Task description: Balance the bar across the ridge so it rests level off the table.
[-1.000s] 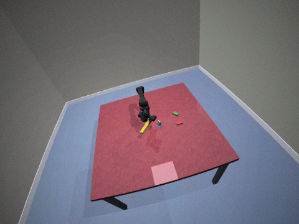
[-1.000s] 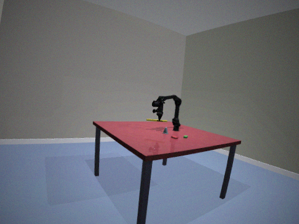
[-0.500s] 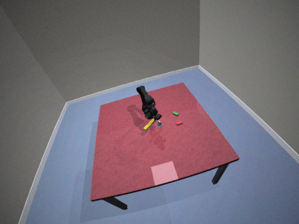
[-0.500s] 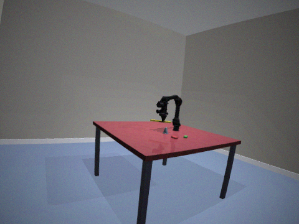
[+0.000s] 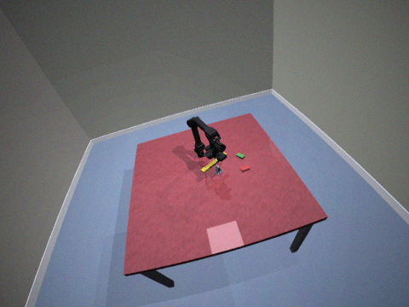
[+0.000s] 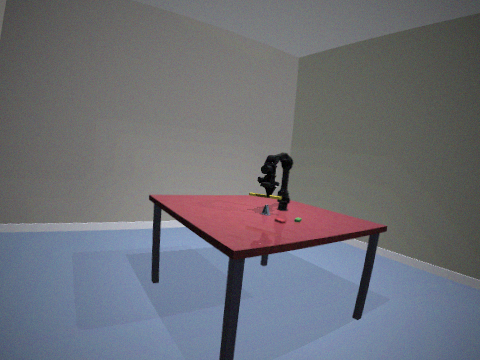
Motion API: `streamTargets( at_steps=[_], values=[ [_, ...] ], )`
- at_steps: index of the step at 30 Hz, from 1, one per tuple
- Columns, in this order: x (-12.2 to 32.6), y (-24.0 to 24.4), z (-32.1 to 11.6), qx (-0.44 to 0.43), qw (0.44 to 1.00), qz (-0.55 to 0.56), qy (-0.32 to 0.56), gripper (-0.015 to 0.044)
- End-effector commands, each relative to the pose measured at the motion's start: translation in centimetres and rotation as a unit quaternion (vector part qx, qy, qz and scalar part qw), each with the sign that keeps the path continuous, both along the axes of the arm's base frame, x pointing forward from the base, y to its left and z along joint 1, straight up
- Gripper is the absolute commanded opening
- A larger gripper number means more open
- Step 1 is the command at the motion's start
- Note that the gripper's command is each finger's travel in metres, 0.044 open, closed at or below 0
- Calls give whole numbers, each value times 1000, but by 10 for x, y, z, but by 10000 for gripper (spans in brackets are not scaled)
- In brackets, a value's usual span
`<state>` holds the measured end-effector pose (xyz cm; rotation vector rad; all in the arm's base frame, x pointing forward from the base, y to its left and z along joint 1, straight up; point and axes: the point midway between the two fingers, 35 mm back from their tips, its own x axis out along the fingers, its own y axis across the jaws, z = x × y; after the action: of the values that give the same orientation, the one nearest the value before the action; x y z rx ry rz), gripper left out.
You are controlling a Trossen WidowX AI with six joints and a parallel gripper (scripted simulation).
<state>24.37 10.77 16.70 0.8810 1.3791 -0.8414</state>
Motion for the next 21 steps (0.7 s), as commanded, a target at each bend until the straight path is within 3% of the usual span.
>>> streamTargets(
  at_steps=[1, 21],
  values=[
    [-6, 15, 1, 1, 1000, -26, 0, 0],
    [-4, 22, -22, 1, 999, -34, 0, 0]
  ],
)
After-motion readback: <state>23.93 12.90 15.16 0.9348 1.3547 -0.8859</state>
